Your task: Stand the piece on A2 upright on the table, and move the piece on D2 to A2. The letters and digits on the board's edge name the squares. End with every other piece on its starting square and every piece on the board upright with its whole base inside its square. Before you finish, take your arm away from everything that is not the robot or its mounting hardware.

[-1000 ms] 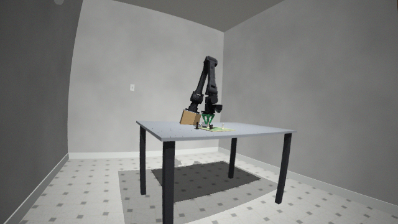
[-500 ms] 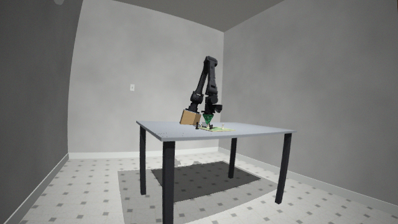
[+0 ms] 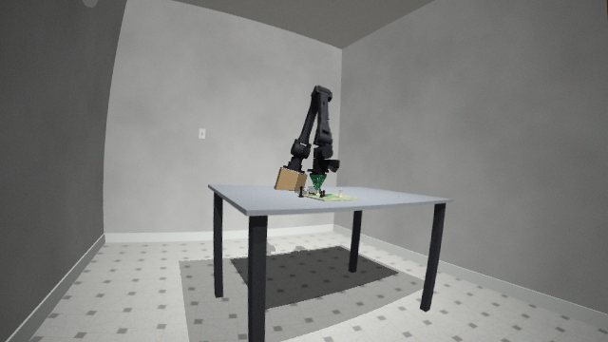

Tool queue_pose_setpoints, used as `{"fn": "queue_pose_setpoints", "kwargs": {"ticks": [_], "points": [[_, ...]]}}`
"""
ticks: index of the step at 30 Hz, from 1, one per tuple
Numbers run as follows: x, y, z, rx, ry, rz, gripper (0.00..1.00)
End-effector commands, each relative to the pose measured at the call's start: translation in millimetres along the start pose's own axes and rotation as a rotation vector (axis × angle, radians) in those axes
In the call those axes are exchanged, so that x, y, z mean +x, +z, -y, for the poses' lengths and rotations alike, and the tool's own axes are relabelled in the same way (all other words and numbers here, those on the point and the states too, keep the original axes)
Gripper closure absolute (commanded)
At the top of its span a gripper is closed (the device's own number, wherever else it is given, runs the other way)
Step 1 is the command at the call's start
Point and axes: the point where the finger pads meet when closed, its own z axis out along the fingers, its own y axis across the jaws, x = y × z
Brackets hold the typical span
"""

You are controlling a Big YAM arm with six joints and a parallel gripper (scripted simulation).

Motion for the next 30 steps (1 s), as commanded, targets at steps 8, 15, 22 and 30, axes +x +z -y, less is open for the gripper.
{"fn": "queue_pose_setpoints", "kwargs": {"ticks": [8, 15, 22, 30], "points": [[-3.9, -2.8, -0.6, 0.013, -0.004, 0.018, 1.0], [-3.9, -3.2, -0.6, 0.013, -0.004, 0.018, 1.0], [-1.4, -18.8, 4.5, 0.014, 0.0, 0.018, 1.0], [-18.8, -84.0, 13.7, 0.038, -0.01, 0.051, 1.0]]}}
